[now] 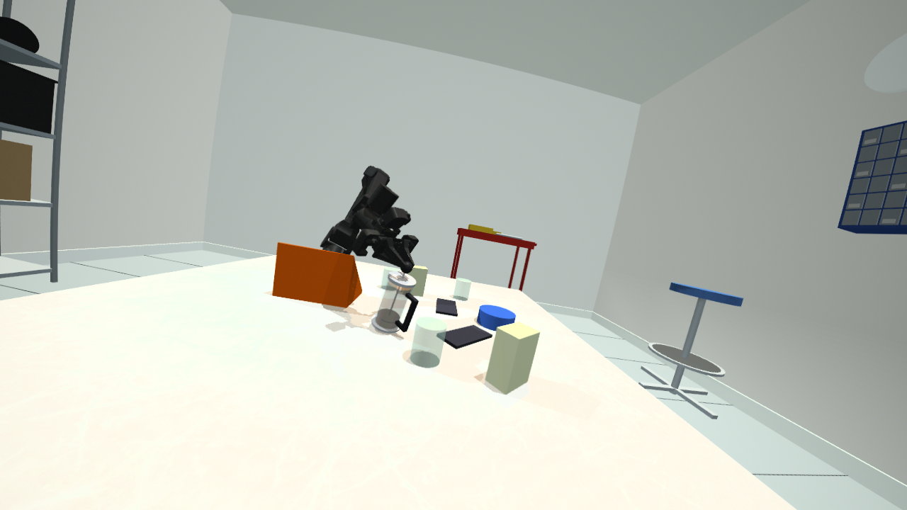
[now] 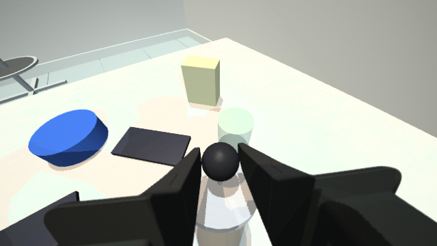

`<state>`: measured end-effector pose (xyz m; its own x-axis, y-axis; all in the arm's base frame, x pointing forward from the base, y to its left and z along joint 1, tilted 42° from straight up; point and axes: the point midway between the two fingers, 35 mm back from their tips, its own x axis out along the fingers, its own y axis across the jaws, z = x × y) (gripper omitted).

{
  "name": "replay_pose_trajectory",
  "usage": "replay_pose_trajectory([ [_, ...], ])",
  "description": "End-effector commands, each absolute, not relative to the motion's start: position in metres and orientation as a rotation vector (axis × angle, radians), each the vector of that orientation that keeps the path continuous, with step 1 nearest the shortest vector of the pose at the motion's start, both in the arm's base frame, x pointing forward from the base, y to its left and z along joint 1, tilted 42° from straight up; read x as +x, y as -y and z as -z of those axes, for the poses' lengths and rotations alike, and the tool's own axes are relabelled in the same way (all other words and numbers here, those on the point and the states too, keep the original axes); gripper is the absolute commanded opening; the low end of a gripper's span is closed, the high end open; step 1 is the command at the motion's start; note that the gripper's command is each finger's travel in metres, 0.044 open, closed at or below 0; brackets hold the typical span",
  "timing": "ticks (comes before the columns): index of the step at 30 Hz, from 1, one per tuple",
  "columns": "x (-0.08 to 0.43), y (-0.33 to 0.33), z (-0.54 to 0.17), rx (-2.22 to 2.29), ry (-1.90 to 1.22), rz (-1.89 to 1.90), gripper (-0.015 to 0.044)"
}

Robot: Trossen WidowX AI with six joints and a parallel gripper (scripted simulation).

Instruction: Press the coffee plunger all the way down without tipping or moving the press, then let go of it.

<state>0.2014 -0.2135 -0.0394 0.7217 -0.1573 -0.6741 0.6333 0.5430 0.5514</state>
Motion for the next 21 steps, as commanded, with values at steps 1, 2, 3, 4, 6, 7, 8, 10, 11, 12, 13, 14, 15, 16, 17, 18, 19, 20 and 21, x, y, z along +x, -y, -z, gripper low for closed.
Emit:
replay_pose_trajectory([
  [1, 0.2013, 0.2128, 0.0399, 0.881, -0.612, 0.505, 0.0114],
  [2, 0.2013, 0.2128, 0.0399, 0.881, -0.612, 0.505, 0.0114],
  [3, 0.2013, 0.2128, 0.0399, 0.881, -0.612, 0.505, 0.0114],
  [4, 0.2013, 0.2128, 0.0399, 0.881, -0.612, 0.505, 0.0140],
  [6, 0.2013, 0.2128, 0.0399, 0.881, -0.612, 0.505, 0.0193],
  [7, 0.2013, 0.2128, 0.0399, 0.881, -0.612, 0.505, 0.0219],
  [8, 0.2013, 0.2128, 0.0399, 0.881, -0.612, 0.505, 0.0245],
  [10, 0.2013, 0.2128, 0.0399, 0.881, -0.612, 0.505, 0.0298],
  [11, 0.2013, 0.2128, 0.0399, 0.881, -0.612, 0.505, 0.0324],
  [12, 0.2013, 0.2128, 0.0399, 0.881, -0.612, 0.505, 0.0350],
  [13, 0.2013, 0.2128, 0.0399, 0.881, -0.612, 0.505, 0.0376],
  [14, 0.2013, 0.2128, 0.0399, 0.881, -0.612, 0.505, 0.0403],
  [15, 0.2013, 0.2128, 0.0399, 0.881, -0.612, 0.505, 0.0429],
  [16, 0.2013, 0.2128, 0.0399, 0.881, -0.612, 0.505, 0.0440],
  [17, 0.2013, 0.2128, 0.0399, 0.881, -0.612, 0.505, 0.0440],
  [18, 0.2013, 0.2128, 0.0399, 0.881, -0.612, 0.505, 0.0440],
  [19, 0.2007, 0.2139, 0.0385, 0.881, -0.613, 0.505, 0.0440],
  [20, 0.1995, 0.2158, 0.0360, 0.882, -0.615, 0.505, 0.0440],
  [21, 0.1978, 0.2185, 0.0322, 0.882, -0.617, 0.505, 0.0440],
])
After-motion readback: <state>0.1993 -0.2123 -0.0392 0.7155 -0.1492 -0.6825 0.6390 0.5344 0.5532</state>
